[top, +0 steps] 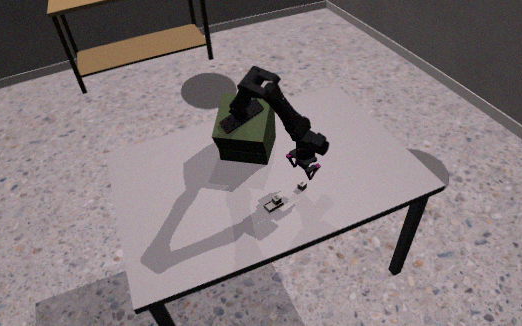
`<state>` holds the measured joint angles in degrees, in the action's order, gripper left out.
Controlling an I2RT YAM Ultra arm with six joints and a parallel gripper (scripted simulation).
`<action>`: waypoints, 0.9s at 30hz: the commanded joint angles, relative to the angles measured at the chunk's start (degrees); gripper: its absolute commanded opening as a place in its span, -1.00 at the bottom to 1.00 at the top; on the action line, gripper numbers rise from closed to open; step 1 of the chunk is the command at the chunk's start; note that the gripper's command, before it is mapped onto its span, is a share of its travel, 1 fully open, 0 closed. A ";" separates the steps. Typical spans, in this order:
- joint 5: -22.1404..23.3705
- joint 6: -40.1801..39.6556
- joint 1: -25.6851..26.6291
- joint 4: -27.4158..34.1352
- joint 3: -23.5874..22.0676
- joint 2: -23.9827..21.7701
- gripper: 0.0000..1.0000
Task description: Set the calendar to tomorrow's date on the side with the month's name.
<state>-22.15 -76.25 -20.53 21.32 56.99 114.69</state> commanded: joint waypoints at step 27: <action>0.05 -10.50 -0.12 -0.13 0.01 -0.18 -0.11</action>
<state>-22.15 -86.70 -20.53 21.26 56.99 114.69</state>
